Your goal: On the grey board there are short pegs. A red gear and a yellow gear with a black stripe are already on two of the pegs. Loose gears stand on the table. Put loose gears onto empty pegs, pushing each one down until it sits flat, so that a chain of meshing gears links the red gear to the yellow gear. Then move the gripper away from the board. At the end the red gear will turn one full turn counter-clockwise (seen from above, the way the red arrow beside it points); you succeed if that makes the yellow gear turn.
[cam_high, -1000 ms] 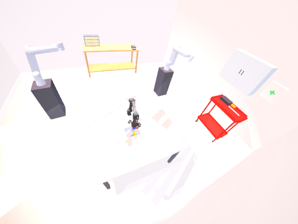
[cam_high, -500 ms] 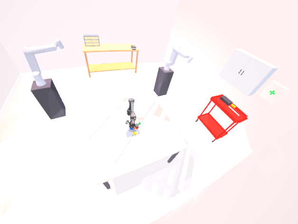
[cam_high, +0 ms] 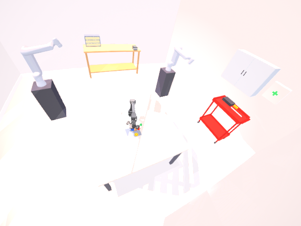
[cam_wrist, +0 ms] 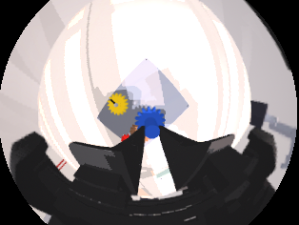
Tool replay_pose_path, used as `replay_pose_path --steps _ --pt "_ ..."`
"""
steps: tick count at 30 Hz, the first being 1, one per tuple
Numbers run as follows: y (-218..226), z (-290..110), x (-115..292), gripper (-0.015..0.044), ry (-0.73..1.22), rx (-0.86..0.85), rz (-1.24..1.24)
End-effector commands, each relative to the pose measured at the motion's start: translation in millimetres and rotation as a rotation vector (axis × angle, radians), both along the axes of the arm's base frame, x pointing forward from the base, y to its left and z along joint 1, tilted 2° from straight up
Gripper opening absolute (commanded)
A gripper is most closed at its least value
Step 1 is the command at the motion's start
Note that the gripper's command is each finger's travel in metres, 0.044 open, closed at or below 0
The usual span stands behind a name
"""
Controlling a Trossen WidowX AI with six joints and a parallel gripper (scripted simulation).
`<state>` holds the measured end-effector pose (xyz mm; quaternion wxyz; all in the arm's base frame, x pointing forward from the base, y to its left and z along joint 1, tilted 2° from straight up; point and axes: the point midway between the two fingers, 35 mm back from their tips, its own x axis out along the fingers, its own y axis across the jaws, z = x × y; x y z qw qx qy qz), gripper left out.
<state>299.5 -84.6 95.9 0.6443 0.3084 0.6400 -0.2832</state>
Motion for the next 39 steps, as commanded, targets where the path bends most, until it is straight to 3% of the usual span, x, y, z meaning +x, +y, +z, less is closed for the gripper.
replay_pose_path --steps 1,13,39 --pt "0.3 0.0 -1.0 0.0 0.004 0.003 -0.081" --pt "0.2 0.0 -1.0 0.0 0.014 0.009 -0.386" --pt "0.7 -5.0 -0.6 0.0 0.013 0.009 -0.363"
